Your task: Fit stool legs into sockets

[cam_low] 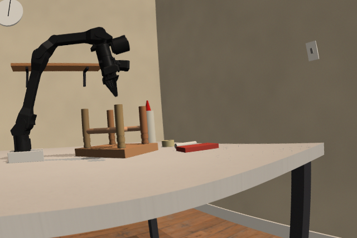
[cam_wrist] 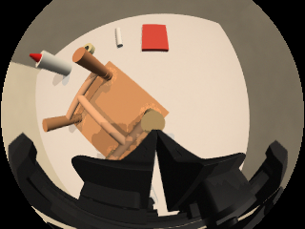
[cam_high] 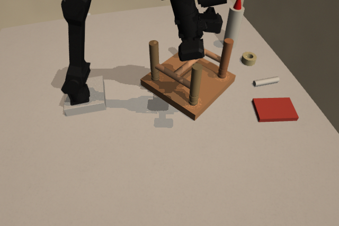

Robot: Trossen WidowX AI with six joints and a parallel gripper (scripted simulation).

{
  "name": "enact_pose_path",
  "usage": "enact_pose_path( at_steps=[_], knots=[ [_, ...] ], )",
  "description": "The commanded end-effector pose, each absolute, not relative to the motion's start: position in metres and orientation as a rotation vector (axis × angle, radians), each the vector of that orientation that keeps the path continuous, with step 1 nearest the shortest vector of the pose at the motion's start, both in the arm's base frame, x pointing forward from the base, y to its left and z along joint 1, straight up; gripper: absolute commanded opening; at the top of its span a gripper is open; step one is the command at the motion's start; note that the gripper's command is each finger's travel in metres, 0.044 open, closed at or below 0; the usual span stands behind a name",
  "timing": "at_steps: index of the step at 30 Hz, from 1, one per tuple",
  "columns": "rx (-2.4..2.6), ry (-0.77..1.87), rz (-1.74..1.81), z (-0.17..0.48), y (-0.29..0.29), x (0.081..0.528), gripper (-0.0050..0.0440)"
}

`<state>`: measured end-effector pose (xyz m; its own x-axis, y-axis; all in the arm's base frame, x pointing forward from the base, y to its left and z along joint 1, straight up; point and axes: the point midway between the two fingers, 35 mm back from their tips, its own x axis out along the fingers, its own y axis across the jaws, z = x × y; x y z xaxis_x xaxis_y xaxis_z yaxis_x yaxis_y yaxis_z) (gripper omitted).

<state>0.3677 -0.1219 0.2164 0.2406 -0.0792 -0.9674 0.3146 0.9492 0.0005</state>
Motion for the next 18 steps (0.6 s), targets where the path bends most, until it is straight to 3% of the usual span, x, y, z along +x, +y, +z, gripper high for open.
enact_pose_path(
  at_steps=[1,18],
  knots=[
    [0.212,1.305,-0.273,0.205,-0.121,0.365,0.0],
    [0.212,1.305,-0.273,0.185,-0.122,0.365,0.0]
  ],
)
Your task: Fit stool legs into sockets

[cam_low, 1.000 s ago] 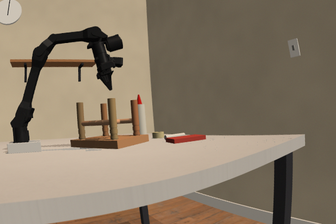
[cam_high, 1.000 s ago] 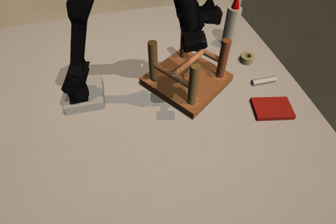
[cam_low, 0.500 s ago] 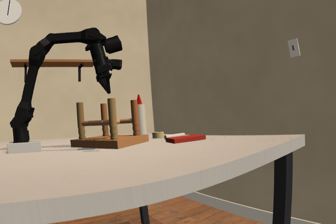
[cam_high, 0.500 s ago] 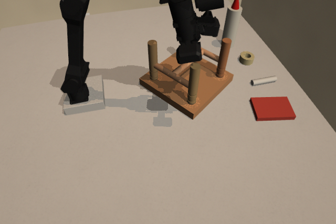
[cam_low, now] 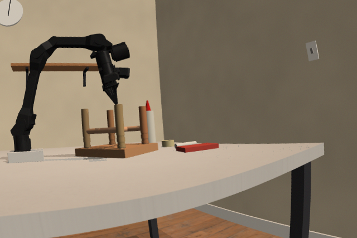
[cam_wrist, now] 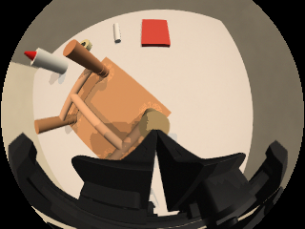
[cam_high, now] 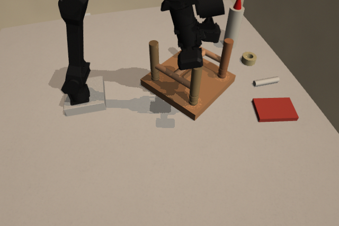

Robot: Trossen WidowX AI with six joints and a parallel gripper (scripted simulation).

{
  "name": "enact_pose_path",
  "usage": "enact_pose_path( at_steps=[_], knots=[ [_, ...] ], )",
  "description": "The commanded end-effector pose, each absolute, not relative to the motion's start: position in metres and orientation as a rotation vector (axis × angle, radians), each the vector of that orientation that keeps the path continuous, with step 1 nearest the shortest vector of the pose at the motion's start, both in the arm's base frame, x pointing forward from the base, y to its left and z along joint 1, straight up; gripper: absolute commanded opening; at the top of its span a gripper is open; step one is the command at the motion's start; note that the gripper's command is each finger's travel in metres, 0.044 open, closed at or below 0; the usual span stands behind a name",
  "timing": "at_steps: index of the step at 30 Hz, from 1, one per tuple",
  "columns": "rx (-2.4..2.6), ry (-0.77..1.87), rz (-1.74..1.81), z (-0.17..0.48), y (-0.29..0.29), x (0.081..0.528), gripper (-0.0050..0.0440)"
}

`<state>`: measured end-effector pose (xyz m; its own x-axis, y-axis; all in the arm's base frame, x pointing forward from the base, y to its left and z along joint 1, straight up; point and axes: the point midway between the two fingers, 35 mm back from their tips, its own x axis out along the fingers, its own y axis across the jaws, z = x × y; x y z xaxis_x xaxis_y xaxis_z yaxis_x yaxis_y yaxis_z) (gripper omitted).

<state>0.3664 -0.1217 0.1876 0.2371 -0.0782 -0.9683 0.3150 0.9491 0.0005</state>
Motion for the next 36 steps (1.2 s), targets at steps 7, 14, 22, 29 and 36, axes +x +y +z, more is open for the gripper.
enact_pose_path(
  at_steps=[7,14,22,29,36],
  knots=[
    [0.212,1.305,-0.273,0.183,-0.122,0.365,0.0],
    [0.212,1.305,-0.273,0.177,-0.122,0.366,0.0],
    [0.212,1.305,-0.273,0.171,-0.122,0.365,0.0],
    [0.212,1.305,-0.273,0.164,-0.122,0.365,0.0],
    [0.212,1.305,-0.273,0.162,-0.121,0.365,0.0]
  ],
)
